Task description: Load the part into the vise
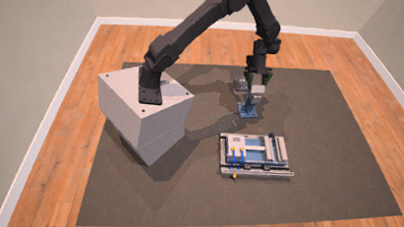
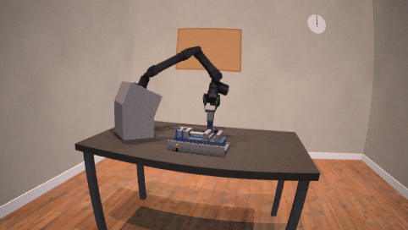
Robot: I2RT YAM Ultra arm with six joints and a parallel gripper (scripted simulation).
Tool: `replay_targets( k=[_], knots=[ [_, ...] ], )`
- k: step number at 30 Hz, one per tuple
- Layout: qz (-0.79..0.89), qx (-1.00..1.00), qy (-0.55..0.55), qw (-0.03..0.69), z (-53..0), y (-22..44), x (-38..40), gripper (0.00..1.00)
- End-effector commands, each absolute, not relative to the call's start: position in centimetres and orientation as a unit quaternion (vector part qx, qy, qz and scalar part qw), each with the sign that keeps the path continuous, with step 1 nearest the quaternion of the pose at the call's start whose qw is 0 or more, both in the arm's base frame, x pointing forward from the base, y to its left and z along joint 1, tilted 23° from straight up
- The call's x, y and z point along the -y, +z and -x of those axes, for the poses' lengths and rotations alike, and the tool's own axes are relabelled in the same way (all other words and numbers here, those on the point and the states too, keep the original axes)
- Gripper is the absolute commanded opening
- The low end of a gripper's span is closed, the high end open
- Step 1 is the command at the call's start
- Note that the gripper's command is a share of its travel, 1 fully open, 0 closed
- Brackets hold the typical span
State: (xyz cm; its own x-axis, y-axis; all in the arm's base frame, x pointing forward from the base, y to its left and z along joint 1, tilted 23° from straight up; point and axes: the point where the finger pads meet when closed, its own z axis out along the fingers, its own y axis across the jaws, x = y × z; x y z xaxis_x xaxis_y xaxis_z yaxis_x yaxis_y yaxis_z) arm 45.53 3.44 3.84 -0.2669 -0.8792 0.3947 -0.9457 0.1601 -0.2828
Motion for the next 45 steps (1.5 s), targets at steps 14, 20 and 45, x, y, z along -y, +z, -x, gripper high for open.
replay_targets(
  k=[14, 20, 45],
  knots=[
    [-0.609, 0.763, 0.215, 0.016, -45.68, 5.06, -2.71, 0.00],
    [-0.614, 0.763, 0.202, -0.001, -45.68, 5.06, -2.71, 0.00],
    [-0.636, 0.755, 0.116, -0.107, -45.67, 5.08, -2.68, 0.00]
  ],
)
